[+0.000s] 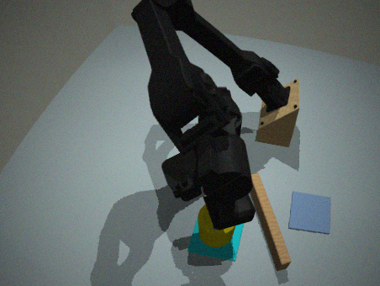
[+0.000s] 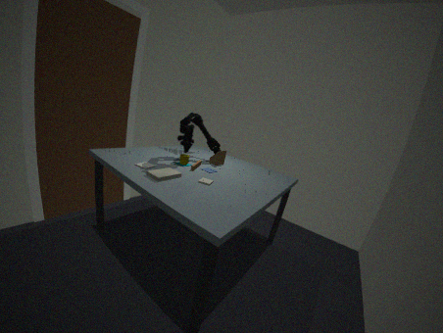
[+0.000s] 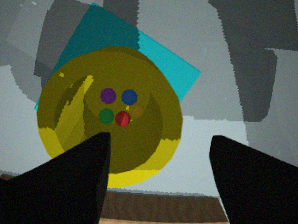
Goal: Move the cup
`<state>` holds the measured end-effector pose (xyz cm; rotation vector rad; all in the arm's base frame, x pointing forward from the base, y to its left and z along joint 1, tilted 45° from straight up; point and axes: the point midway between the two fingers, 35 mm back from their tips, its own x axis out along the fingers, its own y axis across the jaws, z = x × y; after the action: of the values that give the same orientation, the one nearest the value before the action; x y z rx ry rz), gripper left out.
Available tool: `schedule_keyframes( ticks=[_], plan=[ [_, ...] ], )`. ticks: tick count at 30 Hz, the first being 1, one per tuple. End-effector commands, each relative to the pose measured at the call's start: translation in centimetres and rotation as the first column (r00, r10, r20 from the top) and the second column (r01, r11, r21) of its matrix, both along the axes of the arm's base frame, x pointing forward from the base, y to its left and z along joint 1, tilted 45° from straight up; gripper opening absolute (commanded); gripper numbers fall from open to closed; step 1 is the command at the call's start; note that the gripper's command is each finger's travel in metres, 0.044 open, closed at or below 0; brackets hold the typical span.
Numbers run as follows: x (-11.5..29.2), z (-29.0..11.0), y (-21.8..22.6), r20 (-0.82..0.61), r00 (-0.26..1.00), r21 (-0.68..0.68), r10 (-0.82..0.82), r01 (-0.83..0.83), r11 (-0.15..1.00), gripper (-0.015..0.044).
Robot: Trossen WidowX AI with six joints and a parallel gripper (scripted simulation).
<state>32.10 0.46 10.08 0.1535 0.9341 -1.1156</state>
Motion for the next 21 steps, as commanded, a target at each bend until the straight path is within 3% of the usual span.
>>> schedule_keyframes(
  ticks=[1, 6, 21],
  plan=[
    [0.0, 0.0, -0.1, -0.001, 1.0, 0.0, 0.0, 0.0, 1.0, 0.0304],
    [0.0, 0.2, 0.2, -0.001, 1.0, 0.001, 0.0, 0.0, 1.0, 0.0435],
    [-0.2, 3.5, 3.5, -0.003, 1.0, 0.006, -0.004, 0.004, 1.0, 0.044]
  ],
)
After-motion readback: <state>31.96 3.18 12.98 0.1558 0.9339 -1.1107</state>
